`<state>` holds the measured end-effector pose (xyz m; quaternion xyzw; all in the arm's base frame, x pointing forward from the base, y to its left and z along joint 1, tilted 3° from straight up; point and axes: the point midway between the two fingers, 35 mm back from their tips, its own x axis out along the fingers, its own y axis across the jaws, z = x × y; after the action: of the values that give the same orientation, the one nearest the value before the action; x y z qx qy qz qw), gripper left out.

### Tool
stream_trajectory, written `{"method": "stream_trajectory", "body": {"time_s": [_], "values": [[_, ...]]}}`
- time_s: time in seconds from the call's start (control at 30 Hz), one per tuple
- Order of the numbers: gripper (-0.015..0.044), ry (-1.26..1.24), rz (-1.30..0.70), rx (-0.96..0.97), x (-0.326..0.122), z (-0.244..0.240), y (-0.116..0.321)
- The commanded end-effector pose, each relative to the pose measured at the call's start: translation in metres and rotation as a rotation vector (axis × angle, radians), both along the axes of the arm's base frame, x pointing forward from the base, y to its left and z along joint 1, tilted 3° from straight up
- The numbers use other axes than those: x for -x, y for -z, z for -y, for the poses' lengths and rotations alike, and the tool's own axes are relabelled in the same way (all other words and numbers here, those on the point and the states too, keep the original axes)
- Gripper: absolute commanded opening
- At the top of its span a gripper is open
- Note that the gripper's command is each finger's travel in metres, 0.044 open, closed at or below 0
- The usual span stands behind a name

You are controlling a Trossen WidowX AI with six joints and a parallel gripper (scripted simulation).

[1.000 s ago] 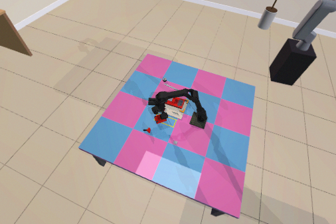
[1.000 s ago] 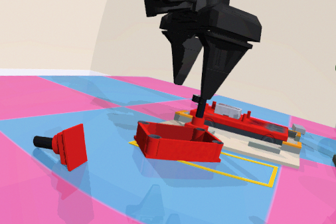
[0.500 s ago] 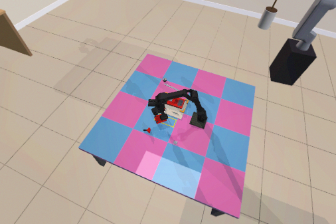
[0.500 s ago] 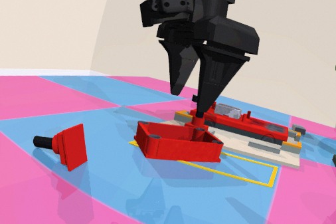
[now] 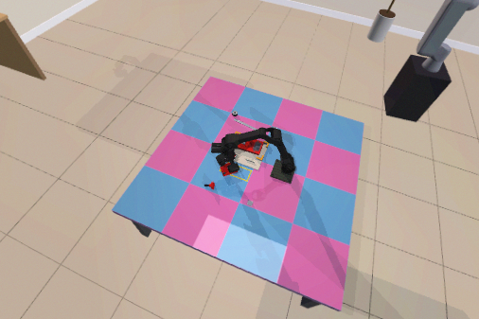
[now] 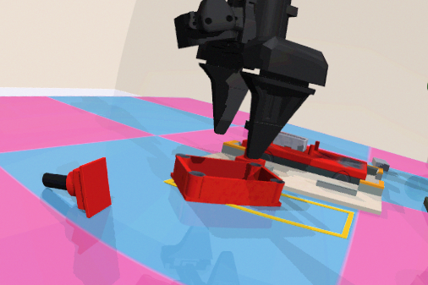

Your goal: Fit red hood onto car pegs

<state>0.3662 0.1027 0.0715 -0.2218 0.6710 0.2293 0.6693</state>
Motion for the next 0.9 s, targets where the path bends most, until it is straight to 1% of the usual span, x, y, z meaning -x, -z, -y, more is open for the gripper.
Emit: {"method": "stream_trajectory", "body": {"time_s": [0.0, 0.87], "values": [[0.044, 0.003, -0.002, -0.003, 0.001, -0.001, 0.005], [0.044, 0.003, -0.002, -0.003, 0.001, 0.0, 0.021]]}}
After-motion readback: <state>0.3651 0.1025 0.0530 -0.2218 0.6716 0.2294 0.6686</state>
